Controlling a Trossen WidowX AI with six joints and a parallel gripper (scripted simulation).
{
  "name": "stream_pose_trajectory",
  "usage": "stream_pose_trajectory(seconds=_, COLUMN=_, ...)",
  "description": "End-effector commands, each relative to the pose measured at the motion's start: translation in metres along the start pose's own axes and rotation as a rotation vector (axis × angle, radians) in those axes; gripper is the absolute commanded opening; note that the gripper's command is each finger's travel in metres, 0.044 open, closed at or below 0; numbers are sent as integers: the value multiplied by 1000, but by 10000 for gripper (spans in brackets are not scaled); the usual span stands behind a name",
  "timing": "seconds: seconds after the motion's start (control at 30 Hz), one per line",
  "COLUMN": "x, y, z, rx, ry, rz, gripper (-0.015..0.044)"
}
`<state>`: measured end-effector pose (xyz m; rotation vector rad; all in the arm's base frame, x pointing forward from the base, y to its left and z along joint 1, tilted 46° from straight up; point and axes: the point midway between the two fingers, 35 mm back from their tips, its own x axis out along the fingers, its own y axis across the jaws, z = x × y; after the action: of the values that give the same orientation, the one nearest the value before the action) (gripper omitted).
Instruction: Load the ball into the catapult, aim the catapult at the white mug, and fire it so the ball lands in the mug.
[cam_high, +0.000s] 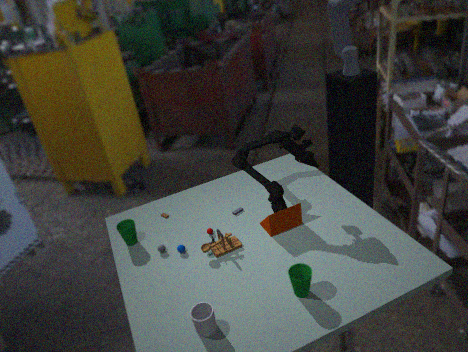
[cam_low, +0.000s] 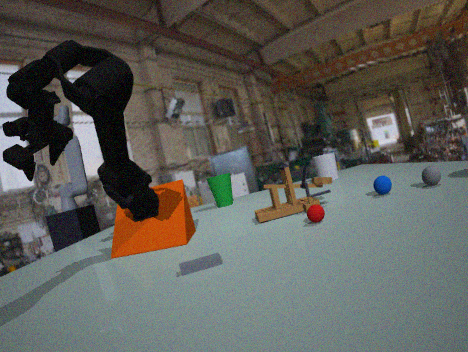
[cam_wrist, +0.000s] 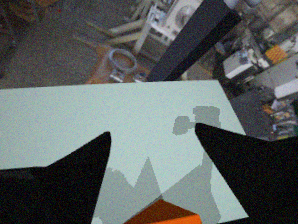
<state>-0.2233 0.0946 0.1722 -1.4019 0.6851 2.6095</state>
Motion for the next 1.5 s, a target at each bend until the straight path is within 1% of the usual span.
stream_pose_trajectory(seconds=0.0, x=0, y=-1, z=0, rx=5, ry=1, rz=-3, gripper=426)
stream_pose_trajectory(seconds=0.03, x=0, y=-4, z=0, rx=19, ry=2, rz=-12, gripper=440)
stream_pose_trajectory(seconds=0.3, x=-6, y=-54, z=-4, rx=241, ry=25, rz=-149, gripper=440)
stream_pose_trajectory(seconds=0.67, x=-30, y=-127, z=-25, rx=566, ry=47, rz=-343, gripper=440)
stream_pose_trajectory(seconds=1.0, x=-58, y=-182, z=-64, rx=866, ry=81, rz=-504, gripper=440)
stream_pose_trajectory(seconds=1.47, x=-102, y=-233, z=-135, rx=1268, ry=111, rz=-684, gripper=440)
